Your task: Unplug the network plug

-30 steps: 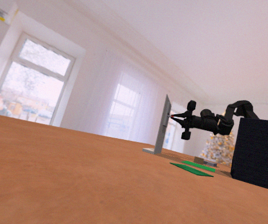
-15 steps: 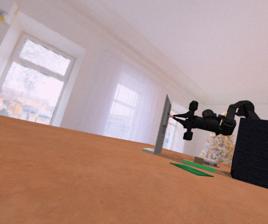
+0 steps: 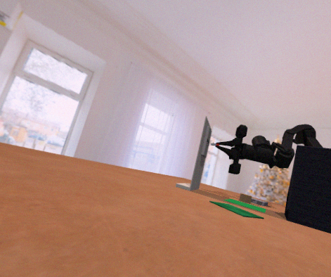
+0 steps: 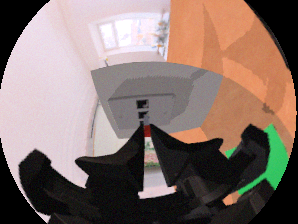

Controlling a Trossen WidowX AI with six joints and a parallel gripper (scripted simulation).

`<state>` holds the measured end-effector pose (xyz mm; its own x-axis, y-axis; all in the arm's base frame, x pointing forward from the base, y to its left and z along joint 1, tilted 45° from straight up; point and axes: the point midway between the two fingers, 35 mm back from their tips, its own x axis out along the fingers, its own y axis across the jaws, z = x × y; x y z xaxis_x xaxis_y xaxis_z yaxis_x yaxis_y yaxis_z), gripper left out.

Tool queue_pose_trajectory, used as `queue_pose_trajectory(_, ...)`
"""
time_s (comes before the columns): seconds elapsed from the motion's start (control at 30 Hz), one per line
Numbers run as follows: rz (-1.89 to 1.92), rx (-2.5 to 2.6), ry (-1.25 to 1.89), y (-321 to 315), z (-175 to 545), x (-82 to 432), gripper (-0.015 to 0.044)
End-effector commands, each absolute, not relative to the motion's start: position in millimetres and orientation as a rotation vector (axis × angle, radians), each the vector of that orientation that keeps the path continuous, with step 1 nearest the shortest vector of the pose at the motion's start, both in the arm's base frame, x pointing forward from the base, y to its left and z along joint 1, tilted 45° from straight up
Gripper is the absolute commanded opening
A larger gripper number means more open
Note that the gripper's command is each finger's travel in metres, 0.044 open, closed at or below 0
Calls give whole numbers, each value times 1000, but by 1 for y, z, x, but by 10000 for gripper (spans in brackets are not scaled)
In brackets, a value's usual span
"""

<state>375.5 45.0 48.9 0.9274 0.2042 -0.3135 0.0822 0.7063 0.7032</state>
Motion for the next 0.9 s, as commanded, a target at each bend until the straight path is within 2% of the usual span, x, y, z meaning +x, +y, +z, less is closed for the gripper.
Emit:
queue_pose_trajectory(0.0, 67, 790, 390, 44, 49, 372, 0)
queue_pose_trajectory(0.87, 67, 790, 391, 43, 51, 356, 0)
